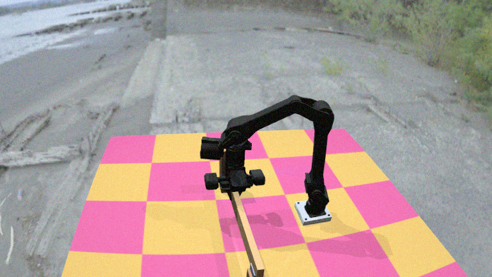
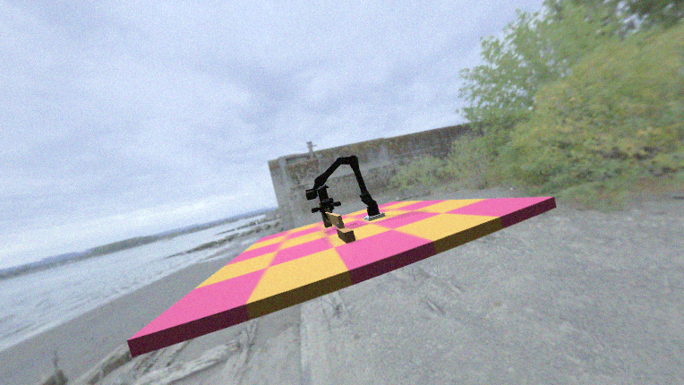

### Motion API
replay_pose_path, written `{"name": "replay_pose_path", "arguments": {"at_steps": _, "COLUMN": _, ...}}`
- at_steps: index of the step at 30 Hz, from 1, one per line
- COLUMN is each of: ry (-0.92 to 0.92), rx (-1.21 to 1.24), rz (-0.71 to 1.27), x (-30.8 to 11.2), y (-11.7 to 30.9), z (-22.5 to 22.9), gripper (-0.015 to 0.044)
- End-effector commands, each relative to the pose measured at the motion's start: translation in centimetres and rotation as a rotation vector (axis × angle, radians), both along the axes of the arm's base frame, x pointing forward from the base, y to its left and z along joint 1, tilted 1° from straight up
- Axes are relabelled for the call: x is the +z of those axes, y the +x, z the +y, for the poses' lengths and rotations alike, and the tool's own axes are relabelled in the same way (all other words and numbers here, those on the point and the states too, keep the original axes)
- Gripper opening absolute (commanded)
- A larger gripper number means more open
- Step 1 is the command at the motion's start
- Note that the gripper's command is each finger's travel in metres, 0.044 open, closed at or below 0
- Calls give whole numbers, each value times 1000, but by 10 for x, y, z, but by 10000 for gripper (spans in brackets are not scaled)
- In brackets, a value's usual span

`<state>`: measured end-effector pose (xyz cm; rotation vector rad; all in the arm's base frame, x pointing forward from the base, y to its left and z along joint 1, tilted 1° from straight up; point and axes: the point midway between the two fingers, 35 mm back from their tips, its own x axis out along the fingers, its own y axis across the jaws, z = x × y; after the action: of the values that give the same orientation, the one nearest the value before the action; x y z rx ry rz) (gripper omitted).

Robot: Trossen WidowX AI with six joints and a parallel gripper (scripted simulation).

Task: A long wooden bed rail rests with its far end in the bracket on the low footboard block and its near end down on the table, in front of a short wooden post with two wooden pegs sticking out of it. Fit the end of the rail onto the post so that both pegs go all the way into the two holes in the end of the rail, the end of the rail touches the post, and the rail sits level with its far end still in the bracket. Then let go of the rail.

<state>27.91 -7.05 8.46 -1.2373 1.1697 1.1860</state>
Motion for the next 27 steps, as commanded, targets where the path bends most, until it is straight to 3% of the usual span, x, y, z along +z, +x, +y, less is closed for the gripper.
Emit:
{"name": "replay_pose_path", "arguments": {"at_steps": 1, "ry": -13, "rx": -3, "rz": -1, "x": 0, "y": 0, "z": -3, "gripper": 0}}
{"name": "replay_pose_path", "arguments": {"at_steps": 27, "ry": -13, "rx": -3, "rz": -1, "x": 3, "y": 0, "z": -4, "gripper": 0}}
